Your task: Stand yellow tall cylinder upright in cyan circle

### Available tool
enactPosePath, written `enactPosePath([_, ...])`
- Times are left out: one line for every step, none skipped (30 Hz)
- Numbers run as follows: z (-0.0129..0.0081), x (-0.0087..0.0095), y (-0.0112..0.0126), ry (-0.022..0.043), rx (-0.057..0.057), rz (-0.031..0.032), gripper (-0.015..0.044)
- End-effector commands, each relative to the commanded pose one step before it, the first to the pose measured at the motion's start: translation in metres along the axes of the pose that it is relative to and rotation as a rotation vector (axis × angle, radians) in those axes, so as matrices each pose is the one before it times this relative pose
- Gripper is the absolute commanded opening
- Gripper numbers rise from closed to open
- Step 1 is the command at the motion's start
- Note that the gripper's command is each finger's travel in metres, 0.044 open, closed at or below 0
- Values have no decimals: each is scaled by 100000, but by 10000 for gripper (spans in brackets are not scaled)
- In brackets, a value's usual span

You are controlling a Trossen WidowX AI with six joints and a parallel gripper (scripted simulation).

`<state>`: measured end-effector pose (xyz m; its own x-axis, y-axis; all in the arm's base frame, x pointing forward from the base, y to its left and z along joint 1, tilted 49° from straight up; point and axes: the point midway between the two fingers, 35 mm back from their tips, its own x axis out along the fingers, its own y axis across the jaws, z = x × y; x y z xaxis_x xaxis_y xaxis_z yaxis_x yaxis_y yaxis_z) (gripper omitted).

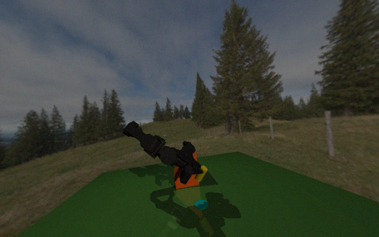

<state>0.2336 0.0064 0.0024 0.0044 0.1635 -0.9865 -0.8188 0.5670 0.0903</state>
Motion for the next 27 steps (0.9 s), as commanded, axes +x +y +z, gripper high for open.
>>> enactPosePath([-38, -38, 121, -3050, -1056, -203, 105])
enactPosePath([7, -23, -9, -709, -221, -150, 105])
enactPosePath([7, -23, -10, -708, -223, -156, 105])
enactPosePath([7, -24, -10, -707, -226, -162, 105])
enactPosePath([8, -24, -10, -705, -228, -167, 105])
enactPosePath([8, -25, -10, -704, -231, -173, 105])
enactPosePath([8, -25, -10, -702, -234, -178, 105])
enactPosePath([8, -26, -11, -701, -237, -184, 105])
enactPosePath([8, -26, -11, -699, -239, -189, 105])
enactPosePath([8, -26, -11, -697, -242, -195, 105])
enactPosePath([9, -27, -11, -696, -245, -200, 105])
enactPosePath([9, -27, -11, -694, -248, -205, 105])
enactPosePath([9, -28, -11, -692, -250, -211, 105])
enactPosePath([9, -28, -12, -690, -253, -216, 105])
enactPosePath([9, -29, -12, -688, -256, -221, 105])
enactPosePath([9, -29, -12, -686, -259, -227, 105])
enactPosePath([10, -29, -12, -685, -262, -232, 105])
enactPosePath([10, -30, -12, -682, -264, -237, 105])
enactPosePath([10, -30, -12, -680, -267, -242, 105])
enactPosePath([10, -31, -13, -678, -270, -247, 105])
enactPosePath([10, -31, -13, -676, -273, -252, 105])
enactPosePath([10, -31, -13, -674, -276, -257, 105])
enactPosePath([11, -32, -13, -672, -279, -262, 105])
enactPosePath([11, -32, -13, -670, -282, -267, 105])
enactPosePath([11, -32, -13, -667, -285, -272, 105])
enactPosePath([11, -33, -14, -665, -288, -277, 105])
enactPosePath([11, -33, -14, -663, -291, -282, 105])
